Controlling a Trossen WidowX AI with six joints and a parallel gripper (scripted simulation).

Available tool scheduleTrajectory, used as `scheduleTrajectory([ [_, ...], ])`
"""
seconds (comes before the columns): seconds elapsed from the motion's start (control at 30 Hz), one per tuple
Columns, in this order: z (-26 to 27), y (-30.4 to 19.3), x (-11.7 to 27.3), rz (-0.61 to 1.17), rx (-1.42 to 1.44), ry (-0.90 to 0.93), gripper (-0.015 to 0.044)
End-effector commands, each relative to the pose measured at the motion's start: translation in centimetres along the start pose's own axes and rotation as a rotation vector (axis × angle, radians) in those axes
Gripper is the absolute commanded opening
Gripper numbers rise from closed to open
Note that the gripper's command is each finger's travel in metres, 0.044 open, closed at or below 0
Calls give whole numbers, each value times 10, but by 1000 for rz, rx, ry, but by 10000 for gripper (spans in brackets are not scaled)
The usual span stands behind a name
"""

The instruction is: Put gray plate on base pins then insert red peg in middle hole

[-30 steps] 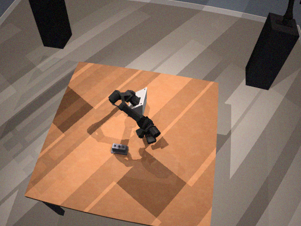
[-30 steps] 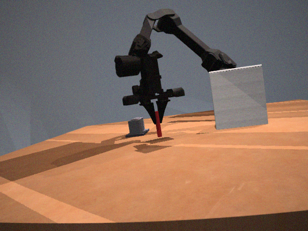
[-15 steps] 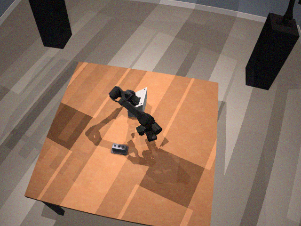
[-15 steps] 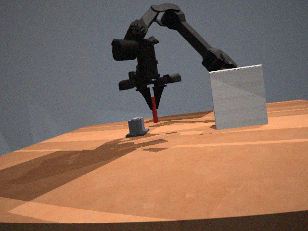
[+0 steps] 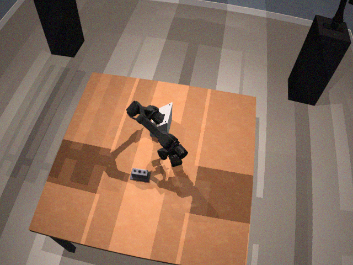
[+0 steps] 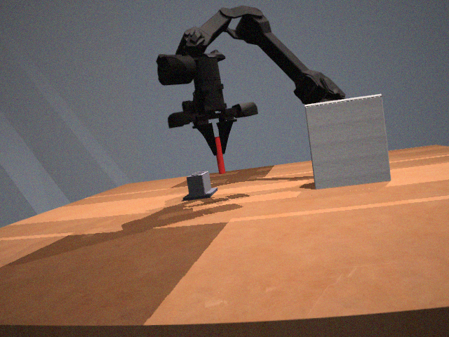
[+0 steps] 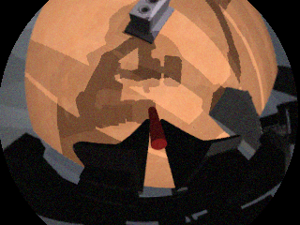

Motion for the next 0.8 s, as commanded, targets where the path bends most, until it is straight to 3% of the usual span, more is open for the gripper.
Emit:
scheduleTrajectory([
  [0.0, 2, 10, 5, 0, -2, 16, 0],
  [0.77, 5, 71, 9, 11, -6, 29, 0],
])
Point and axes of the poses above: the point midway between the two fingers, 35 mm back from their tips, its own x axis back along the fingers, its own z axis across the jaws, y = z × x, the point moved 5 cm from there along x, back along the fingers, and after that the axes turned 10 degrees about x, right-handed, at the moved point
